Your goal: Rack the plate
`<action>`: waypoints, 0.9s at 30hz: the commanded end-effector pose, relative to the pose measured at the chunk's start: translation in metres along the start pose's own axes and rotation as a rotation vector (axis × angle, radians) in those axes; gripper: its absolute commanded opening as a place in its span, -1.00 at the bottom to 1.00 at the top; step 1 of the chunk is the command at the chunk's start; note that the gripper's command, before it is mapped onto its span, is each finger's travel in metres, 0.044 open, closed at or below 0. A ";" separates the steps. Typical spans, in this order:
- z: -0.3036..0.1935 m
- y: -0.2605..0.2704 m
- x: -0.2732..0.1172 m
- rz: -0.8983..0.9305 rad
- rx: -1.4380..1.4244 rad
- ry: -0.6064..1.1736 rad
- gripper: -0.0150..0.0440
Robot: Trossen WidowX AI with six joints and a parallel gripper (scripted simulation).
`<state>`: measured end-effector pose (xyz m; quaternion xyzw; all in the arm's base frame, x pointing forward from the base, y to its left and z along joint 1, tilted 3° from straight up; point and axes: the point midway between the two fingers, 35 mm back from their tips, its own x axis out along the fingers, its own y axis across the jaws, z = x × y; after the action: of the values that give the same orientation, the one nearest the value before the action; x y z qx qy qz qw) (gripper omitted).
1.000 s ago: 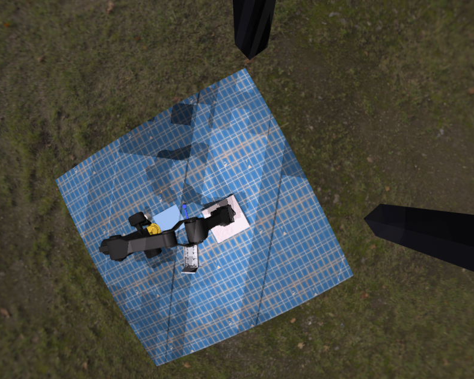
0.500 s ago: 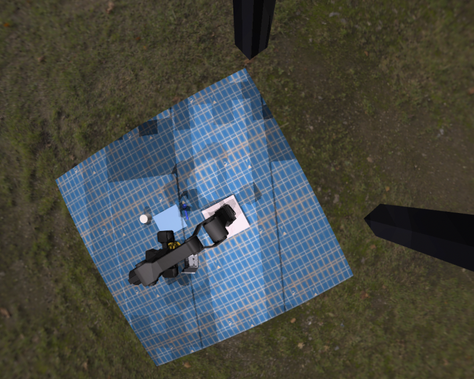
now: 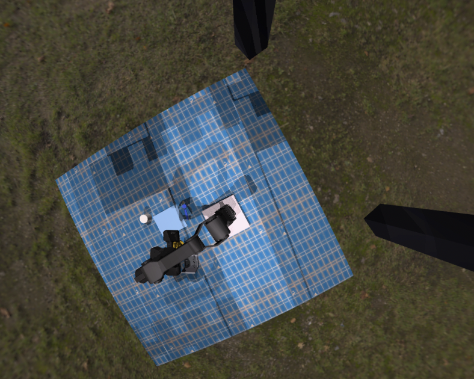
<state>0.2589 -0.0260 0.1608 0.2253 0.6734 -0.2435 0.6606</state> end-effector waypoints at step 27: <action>0.059 0.058 0.092 0.598 -0.304 -0.160 -0.49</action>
<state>0.3362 -0.0202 0.0745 0.2916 0.5683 0.0166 0.7692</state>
